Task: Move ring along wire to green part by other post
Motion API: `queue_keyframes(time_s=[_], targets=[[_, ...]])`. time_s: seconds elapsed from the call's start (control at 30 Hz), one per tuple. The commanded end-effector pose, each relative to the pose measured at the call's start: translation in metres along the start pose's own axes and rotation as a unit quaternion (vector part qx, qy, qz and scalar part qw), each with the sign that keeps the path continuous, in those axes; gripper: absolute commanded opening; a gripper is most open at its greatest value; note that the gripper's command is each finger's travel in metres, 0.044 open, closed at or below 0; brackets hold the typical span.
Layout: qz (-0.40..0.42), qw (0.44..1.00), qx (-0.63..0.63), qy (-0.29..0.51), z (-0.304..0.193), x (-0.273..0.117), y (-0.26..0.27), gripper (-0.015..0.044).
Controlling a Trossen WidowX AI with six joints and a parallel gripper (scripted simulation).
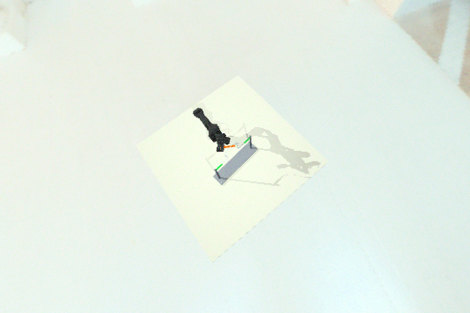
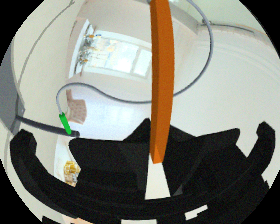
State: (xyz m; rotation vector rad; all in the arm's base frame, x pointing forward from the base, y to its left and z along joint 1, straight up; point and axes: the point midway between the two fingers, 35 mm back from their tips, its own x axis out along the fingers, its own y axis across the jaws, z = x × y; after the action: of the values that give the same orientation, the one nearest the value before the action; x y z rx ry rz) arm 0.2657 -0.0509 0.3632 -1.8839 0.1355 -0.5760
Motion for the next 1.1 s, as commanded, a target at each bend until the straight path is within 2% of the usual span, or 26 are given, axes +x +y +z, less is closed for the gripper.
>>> queue_keyframes(time_s=[0.0,0.5,1.07], targets=[[0.001,1.0,-0.006,-0.002,0.001,-0.001,0.006,-0.015],[0.036,0.998,0.049,0.006,0.0,-0.004,0.034,-0.015],[0.115,0.978,0.173,0.023,0.01,-0.016,0.077,-0.015]])
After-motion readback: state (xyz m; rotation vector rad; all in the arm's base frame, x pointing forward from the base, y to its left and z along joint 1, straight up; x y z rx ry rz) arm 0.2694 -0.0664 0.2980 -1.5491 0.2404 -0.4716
